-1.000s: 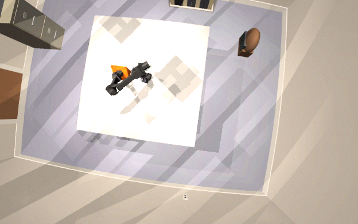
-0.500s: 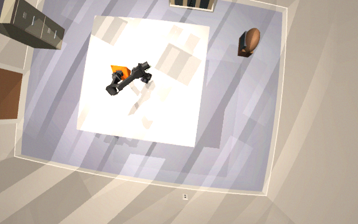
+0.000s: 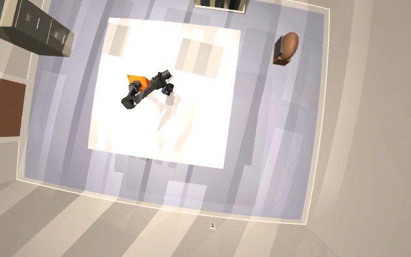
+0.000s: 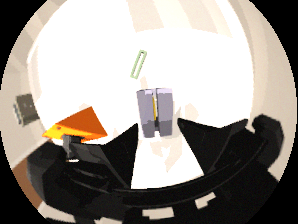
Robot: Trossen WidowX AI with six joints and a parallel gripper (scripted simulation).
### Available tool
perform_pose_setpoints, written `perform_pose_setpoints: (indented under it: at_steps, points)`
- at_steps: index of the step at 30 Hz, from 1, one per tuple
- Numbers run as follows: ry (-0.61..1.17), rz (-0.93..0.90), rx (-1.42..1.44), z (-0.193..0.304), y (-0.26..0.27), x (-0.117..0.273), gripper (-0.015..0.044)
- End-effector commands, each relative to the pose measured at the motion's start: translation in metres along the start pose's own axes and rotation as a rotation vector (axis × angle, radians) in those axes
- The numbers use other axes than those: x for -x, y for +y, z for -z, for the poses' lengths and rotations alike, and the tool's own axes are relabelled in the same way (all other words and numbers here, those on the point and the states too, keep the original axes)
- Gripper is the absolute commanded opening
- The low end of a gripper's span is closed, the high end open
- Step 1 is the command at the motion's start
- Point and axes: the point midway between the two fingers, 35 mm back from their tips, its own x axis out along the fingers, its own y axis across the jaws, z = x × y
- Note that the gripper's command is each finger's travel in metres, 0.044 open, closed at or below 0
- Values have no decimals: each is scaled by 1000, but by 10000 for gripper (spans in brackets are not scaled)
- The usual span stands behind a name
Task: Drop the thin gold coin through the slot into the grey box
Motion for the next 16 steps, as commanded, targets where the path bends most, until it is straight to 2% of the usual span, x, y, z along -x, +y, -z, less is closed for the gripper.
perform_pose_setpoints:
  at_steps: [1,3,5,16]
  points:
    - [-3,-2,-5,-1,0,9,397]
    - [-1,-1,-2,0,1,28,440]
    - [2,-1,0,2,3,48,440]
    - [3,-1,0,2,3,50,440]
